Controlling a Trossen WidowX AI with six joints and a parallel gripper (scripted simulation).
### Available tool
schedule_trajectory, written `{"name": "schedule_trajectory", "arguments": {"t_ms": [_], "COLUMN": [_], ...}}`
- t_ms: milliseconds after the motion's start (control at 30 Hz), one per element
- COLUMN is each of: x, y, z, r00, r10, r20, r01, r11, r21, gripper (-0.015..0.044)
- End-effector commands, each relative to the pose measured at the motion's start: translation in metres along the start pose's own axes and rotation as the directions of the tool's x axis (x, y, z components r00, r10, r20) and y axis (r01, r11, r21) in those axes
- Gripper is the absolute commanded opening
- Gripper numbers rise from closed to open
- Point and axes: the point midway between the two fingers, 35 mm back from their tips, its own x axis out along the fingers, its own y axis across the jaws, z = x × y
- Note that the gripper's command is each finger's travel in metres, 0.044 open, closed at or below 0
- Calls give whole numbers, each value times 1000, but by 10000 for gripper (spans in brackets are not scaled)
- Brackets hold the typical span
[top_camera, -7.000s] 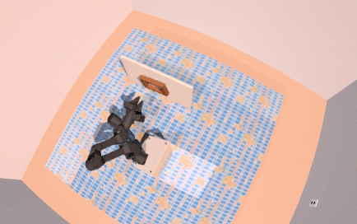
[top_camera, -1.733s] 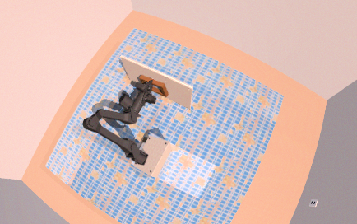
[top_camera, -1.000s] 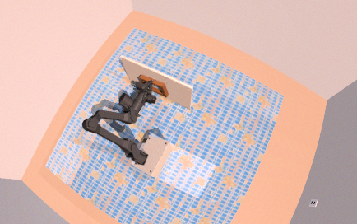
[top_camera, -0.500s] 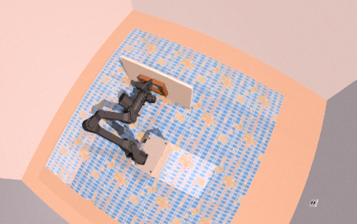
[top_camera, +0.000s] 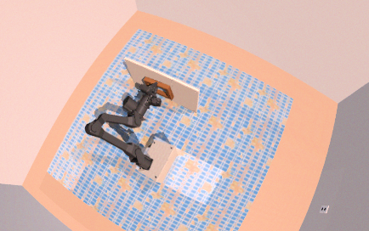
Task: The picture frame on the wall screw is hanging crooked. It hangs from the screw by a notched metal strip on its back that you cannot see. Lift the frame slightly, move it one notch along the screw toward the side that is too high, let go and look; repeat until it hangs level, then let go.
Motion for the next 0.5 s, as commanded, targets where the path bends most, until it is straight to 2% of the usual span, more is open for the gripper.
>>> {"name": "schedule_trajectory", "arguments": {"t_ms": [0,467], "x": [0,0], "y": [1,1], "z": [1,4], "r00": [1000,1000], "r10": [6,6], "r20": [3,4], "r01": [-6,-6], "r11": [1000,1000], "r21": [-1,-2], "gripper": [0,0]}}
